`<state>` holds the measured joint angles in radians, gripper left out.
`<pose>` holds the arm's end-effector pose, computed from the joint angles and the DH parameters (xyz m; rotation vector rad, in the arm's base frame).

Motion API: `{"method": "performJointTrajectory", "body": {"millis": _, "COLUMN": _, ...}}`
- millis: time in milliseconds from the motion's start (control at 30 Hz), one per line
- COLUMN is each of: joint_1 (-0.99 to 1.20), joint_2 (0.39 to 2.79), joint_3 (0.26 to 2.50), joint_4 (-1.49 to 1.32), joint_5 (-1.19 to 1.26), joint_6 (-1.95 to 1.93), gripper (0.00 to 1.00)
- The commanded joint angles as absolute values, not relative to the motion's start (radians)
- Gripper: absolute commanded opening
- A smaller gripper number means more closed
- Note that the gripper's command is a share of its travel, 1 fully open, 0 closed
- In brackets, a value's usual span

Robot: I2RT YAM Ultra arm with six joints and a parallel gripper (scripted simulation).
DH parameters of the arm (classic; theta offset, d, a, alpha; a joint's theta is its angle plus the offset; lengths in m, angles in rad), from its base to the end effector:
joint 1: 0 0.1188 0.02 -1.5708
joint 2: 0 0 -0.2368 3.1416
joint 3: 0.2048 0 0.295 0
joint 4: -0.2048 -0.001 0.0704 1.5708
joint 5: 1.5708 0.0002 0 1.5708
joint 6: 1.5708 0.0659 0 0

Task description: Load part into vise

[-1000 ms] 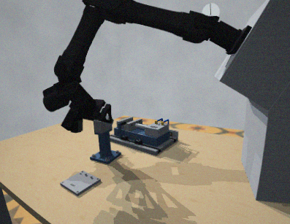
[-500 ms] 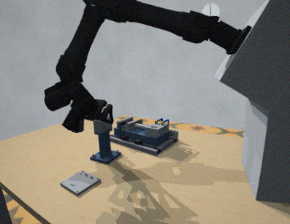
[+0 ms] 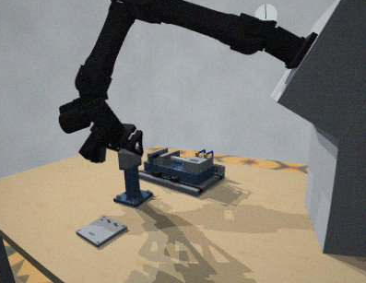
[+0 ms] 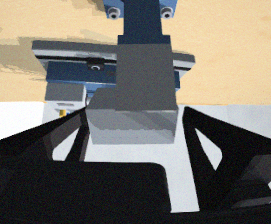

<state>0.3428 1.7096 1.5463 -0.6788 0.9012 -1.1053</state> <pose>0.4140 0.0939 0.2824 -1.2693 2.1099 -1.4310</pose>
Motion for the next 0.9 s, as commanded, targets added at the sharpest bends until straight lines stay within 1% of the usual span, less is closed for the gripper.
{"method": "performJointTrajectory", "body": {"millis": 0, "joint_1": 0.329, "joint_2": 1.674, "joint_3": 1.506, "joint_4": -0.642, "joint_5": 0.867, "joint_6": -1.139, "gripper": 0.81}}
{"method": "performJointTrajectory", "body": {"millis": 467, "joint_1": 0.294, "joint_2": 1.603, "joint_3": 1.427, "joint_4": -0.548, "joint_5": 0.743, "joint_6": -1.218, "gripper": 0.81}}
{"method": "performJointTrajectory", "body": {"millis": 867, "joint_1": 0.244, "joint_2": 1.533, "joint_3": 1.352, "joint_4": -0.465, "joint_5": 0.587, "joint_6": -1.292, "gripper": 0.81}}
